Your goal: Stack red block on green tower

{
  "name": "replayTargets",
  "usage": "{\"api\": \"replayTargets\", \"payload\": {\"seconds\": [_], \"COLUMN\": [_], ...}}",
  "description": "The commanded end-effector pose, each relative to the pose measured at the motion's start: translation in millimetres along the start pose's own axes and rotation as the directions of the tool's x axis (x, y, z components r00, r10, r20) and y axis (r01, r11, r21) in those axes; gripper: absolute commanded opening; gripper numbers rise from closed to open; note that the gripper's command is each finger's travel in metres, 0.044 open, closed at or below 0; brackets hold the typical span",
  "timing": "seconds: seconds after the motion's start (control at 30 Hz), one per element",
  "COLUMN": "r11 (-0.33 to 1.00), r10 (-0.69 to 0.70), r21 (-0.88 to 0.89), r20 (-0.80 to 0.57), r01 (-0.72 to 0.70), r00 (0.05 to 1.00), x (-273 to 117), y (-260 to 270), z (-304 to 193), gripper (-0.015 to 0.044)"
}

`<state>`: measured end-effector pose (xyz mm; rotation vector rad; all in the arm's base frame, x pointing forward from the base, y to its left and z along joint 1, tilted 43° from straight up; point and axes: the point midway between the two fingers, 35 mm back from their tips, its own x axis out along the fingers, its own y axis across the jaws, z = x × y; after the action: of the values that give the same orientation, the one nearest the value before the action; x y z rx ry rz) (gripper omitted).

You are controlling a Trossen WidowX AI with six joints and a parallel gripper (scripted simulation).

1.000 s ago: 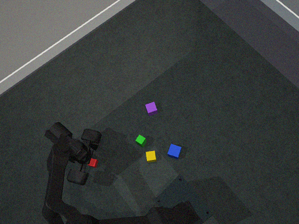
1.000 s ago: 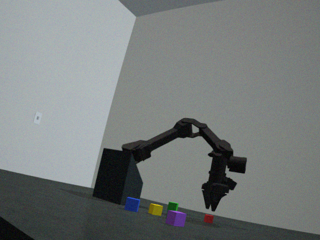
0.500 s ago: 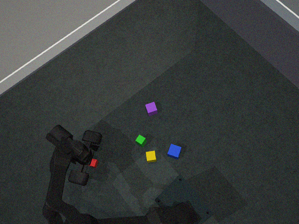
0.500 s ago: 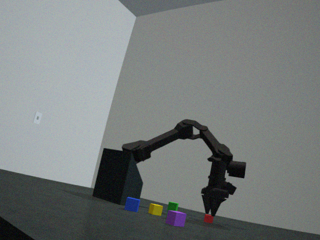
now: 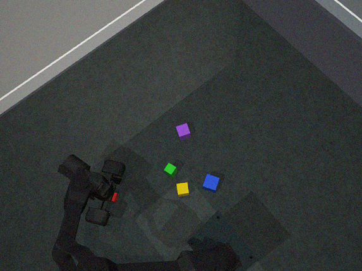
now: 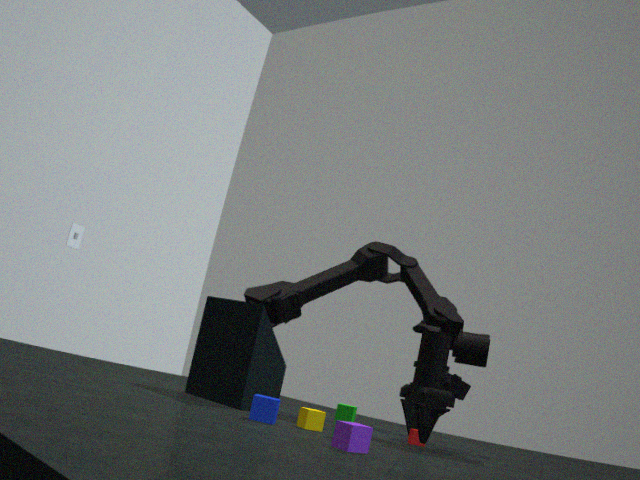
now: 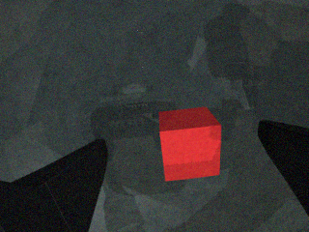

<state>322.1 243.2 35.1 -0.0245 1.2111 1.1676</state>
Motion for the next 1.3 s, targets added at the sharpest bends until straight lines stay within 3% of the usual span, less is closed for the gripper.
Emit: {"api": "replayTargets", "payload": {"seconds": [0.0, 0.23, 0.63, 0.9, 1.0, 1.27], "r11": [1.000, 1.000, 1.000, 1.000, 1.000, 1.000], "r10": [-0.006, -0.006, -0.006, -0.006, -0.007, -0.008], "r21": [0.002, 0.002, 0.002, 0.002, 0.002, 0.002], "r20": [-0.001, -0.001, -0.001, -0.001, -0.001, -0.002], "r01": [0.006, 0.006, 0.006, 0.006, 0.007, 0.008], "r00": [1.000, 1.000, 1.000, 1.000, 1.000, 1.000], "x": [1, 0, 0, 0, -6, -45], "y": [-1, -1, -1, -1, -1, 0], "z": [0, 0, 0, 0, 0, 0], "gripper": [0.0440, 0.0440, 0.0125, 0.0072, 0.0000, 0.0000]}}
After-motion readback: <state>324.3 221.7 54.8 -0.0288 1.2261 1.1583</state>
